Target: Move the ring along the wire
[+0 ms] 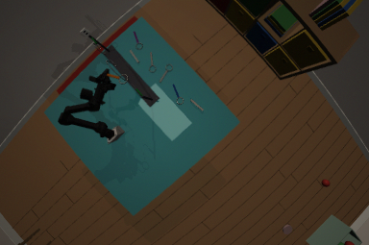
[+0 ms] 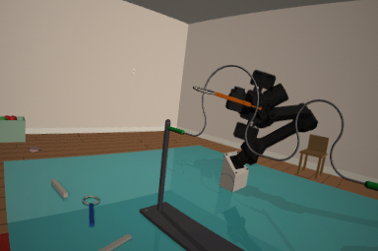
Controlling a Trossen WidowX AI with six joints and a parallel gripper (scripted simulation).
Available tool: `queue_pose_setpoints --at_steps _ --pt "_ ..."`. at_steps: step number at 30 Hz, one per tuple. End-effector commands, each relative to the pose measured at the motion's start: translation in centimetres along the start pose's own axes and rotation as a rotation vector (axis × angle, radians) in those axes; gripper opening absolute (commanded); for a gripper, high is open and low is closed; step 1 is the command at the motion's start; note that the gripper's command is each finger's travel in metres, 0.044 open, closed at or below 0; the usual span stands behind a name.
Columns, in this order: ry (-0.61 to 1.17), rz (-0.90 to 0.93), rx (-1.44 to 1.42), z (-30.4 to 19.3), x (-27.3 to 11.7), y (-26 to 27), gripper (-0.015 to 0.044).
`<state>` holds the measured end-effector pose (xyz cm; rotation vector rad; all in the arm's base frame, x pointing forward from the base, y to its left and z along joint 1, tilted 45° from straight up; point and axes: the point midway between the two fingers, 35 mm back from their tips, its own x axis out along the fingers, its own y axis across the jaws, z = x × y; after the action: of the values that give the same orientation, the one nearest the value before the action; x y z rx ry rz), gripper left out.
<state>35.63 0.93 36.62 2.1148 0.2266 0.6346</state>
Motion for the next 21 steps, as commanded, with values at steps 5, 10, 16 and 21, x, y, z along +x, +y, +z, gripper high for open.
queue_pose_setpoints --at_steps 5,10,16,21 --pt "-0.014 0.049 0.079 0.09 0.02 0.41 -0.015" --pt "-0.02 0.078 0.134 0.1 0.04 0.64 -0.015" --pt "-0.028 0.114 0.2 0.14 0.05 0.91 -0.015" --pt "-0.034 0.144 0.255 0.18 0.05 1.13 -0.015"
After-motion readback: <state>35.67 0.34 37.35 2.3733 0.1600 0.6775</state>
